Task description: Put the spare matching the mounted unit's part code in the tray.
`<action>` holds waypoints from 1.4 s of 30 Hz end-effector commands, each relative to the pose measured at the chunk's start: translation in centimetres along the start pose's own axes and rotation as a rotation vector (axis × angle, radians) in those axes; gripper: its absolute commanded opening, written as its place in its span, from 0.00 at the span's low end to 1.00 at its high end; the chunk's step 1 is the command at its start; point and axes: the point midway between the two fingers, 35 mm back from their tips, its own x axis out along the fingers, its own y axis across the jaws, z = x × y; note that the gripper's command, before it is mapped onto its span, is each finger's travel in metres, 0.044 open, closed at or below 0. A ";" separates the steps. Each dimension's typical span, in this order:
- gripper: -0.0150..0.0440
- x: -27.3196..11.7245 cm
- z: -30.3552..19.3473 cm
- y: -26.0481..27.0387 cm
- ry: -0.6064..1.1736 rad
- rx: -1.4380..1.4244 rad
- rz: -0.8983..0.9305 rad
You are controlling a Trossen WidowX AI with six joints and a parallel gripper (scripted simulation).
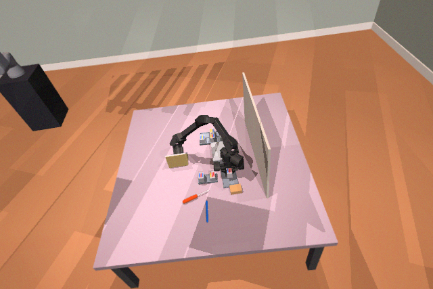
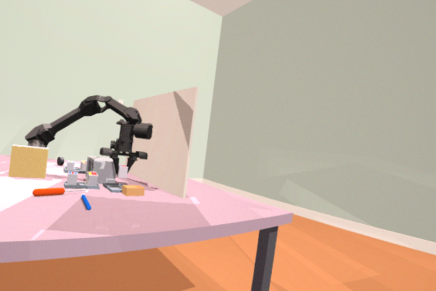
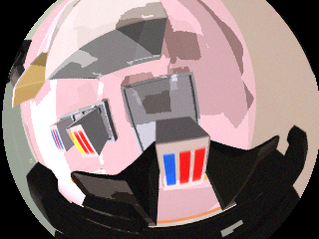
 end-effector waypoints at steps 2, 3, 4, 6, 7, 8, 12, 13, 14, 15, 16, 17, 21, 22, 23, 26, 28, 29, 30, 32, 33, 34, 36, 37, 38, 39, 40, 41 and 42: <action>0.25 0.4 0.0 0.1 -0.006 0.007 -0.006; 0.25 0.5 0.0 0.1 -0.006 0.007 -0.006; 0.25 0.6 0.0 0.1 -0.006 0.007 -0.006; 0.25 0.7 0.0 0.1 -0.006 0.007 -0.006; 0.25 0.8 0.0 0.1 -0.006 0.007 -0.006; 0.25 0.9 0.1 0.1 -0.006 0.007 -0.006; 0.25 1.3 0.1 0.1 -0.006 0.007 -0.006; 0.25 1.3 0.1 0.1 -0.006 0.007 -0.006; 0.25 1.4 0.1 0.1 -0.007 0.007 -0.006; 0.25 1.5 0.1 0.1 -0.007 0.007 -0.006; 0.25 1.6 0.1 0.1 -0.007 0.007 -0.006; 0.25 1.7 0.1 0.1 -0.007 0.007 -0.006; 0.25 2.0 0.1 0.2 -0.007 0.007 -0.006; 0.25 2.1 0.1 0.2 -0.007 0.007 -0.006; 0.25 2.2 0.2 0.2 -0.007 0.007 -0.006; 0.25 2.5 0.2 0.2 -0.008 0.007 -0.006; 0.25 2.6 0.2 0.2 -0.008 0.007 -0.006; 0.25 2.7 0.2 0.3 -0.008 0.007 -0.005; 0.25 2.8 0.2 0.3 -0.008 0.006 -0.005; 0.25 3.0 0.2 0.3 -0.008 0.006 -0.005; 0.25 3.1 0.2 0.3 -0.009 0.006 -0.005; 0.25 3.1 0.2 0.3 -0.009 0.006 -0.005; 0.25 3.3 0.3 0.3 -0.009 0.006 -0.005; 0.25 3.4 0.3 0.3 -0.009 0.006 -0.005; 0.25 3.5 0.3 0.4 -0.009 0.006 -0.005; 0.25 3.6 0.3 0.4 -0.009 0.006 -0.005; 0.25 3.6 0.3 0.4 -0.009 0.006 -0.005; 0.30 3.4 0.3 0.3 -0.004 -0.001 0.000; 0.34 3.4 0.3 0.3 -0.004 -0.001 0.000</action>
